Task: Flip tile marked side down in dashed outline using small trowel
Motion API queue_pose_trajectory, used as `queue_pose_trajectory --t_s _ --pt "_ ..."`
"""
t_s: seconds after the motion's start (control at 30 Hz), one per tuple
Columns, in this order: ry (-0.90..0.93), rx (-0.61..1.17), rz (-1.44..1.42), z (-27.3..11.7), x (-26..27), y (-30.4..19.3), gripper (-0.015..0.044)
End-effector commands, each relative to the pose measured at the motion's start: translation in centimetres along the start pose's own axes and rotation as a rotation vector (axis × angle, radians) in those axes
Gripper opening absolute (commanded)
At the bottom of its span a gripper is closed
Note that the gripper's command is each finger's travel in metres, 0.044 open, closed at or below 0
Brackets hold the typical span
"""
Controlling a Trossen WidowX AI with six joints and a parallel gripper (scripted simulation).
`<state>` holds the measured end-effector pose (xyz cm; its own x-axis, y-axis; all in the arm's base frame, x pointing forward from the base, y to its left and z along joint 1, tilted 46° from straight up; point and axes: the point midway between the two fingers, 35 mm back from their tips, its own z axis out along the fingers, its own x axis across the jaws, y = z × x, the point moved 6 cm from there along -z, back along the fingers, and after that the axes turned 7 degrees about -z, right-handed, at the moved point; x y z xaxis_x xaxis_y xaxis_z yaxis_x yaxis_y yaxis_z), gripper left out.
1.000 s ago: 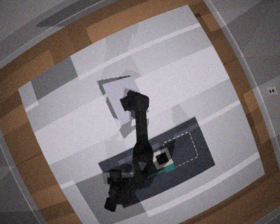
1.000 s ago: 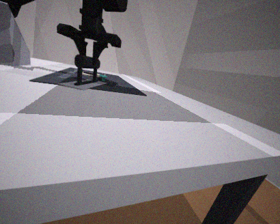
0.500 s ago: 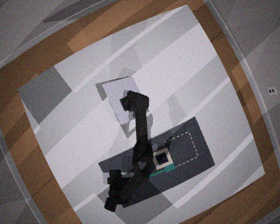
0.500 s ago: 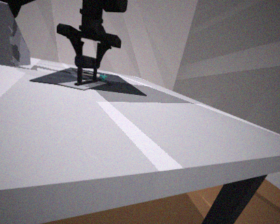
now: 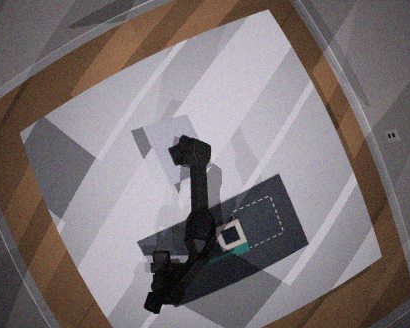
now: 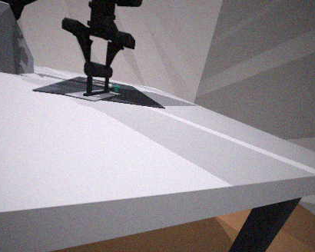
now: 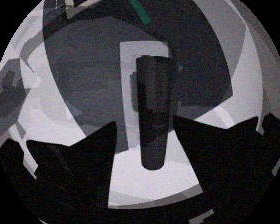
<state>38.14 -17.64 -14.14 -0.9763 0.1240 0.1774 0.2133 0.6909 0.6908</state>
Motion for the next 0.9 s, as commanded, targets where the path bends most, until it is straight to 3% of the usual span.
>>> queue_pose_trajectory --t_s 0.0,0.43,0.87 --pt "-0.029 0.011 -0.009 -2.7 -0.1 -0.1 0.0270" --pt "-0.044 0.012 0.024 -3.8 0.0 -0.4 0.0300" --pt "-0.157 0.050 0.364 -2.8 -0.6 -1.1 0.0300"
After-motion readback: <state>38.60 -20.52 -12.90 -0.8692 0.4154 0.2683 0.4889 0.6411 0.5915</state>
